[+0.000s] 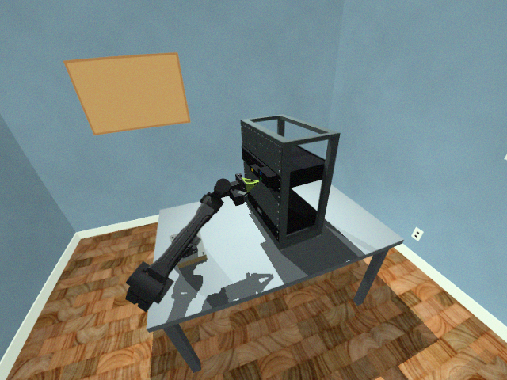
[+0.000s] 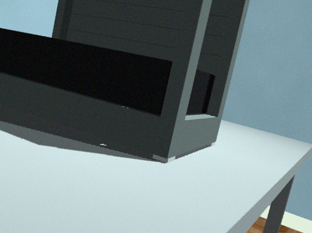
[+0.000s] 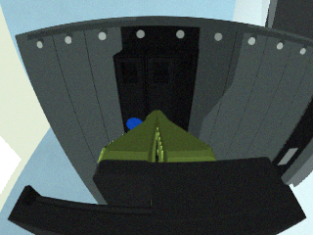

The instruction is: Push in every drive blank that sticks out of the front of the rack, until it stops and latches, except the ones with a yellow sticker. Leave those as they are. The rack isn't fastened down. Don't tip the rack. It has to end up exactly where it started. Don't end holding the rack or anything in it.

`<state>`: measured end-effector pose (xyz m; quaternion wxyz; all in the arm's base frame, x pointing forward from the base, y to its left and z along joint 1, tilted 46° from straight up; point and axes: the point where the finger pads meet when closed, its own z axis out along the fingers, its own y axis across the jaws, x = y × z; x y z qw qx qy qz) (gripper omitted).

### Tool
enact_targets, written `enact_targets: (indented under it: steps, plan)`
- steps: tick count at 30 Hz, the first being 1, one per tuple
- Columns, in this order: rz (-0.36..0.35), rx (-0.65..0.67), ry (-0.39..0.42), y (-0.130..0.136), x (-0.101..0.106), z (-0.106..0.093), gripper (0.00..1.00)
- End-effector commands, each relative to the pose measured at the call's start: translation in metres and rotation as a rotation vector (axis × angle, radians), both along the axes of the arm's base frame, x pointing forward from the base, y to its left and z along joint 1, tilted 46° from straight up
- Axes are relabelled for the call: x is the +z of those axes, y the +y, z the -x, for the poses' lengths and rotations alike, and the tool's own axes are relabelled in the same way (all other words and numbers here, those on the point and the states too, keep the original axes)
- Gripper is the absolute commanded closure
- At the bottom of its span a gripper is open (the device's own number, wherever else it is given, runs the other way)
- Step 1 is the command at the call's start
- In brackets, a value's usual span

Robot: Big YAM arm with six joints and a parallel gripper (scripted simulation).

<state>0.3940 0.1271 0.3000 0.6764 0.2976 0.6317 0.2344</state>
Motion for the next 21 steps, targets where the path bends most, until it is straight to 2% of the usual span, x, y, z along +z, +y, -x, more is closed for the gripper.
enact_targets:
  steps: [1, 3, 4, 7, 21]
  plan:
    - [-0.040, -0.018, -0.040, 0.002, 0.023, -0.027, 1.00]
    - [-0.040, -0.018, -0.040, 0.002, 0.023, -0.027, 1.00]
    - [-0.010, 0.008, 0.008, 0.007, -0.007, -0.015, 1.00]
    - [-0.032, -0.001, -0.026, 0.005, 0.014, -0.018, 1.00]
    - [-0.030, 0.002, -0.022, 0.007, 0.015, -0.018, 1.00]
